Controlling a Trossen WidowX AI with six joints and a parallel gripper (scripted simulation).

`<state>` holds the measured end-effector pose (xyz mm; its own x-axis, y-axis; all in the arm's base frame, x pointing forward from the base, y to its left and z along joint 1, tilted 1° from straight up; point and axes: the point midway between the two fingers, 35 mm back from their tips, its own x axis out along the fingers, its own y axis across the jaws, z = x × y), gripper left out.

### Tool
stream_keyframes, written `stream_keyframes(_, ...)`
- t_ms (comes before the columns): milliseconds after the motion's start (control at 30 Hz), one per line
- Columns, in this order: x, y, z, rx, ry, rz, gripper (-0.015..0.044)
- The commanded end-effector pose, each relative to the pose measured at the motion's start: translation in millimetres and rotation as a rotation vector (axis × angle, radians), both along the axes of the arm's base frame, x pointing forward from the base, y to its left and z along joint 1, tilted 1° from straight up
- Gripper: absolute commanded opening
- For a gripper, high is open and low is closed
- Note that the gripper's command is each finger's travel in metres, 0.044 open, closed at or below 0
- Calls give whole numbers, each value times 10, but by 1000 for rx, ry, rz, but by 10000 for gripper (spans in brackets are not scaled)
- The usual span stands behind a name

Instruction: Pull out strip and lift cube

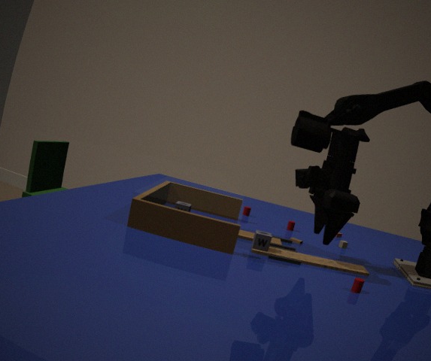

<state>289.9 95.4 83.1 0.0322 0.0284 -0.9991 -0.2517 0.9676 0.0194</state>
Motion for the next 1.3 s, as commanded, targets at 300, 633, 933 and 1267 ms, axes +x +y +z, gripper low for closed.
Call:
stream_keyframes(300,406,73,80,0,-8,5,440)
stream_keyframes(633,684,129,137,1,-10,5,440)
stream_keyframes(933,938,183,197,1,-13,5,440)
stream_keyframes(1267,1077,224,212,2,-14,5,361)
